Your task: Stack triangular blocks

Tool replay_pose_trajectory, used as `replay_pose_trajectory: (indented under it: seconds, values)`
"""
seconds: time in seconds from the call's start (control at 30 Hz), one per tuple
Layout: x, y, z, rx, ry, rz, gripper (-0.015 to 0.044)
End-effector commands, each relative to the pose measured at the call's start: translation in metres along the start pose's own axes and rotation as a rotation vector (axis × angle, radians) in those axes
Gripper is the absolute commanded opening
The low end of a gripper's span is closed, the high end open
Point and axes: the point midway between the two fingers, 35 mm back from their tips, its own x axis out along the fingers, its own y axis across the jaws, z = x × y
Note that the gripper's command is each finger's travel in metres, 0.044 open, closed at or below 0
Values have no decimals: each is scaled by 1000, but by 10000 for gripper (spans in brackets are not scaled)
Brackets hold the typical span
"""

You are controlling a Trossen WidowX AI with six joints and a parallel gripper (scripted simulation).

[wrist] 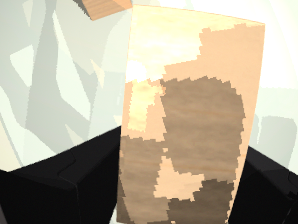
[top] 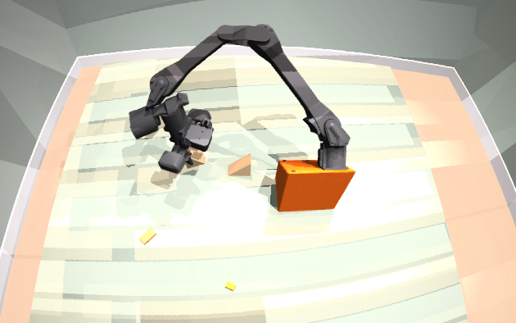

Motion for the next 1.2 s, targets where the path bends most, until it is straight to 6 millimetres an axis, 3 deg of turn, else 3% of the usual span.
replay_pose_trajectory:
  seconds: [0.0,0.27,0.5,1.0,1.17]
  values:
    - [0,0,1,-131,13,14,0]
    - [-1,0,1,-380,33,41,0]
    - [-3,1,3,-386,34,42,0]
    - [-43,40,45,-388,31,41,0]
    - [-45,43,49,-388,31,41,0]
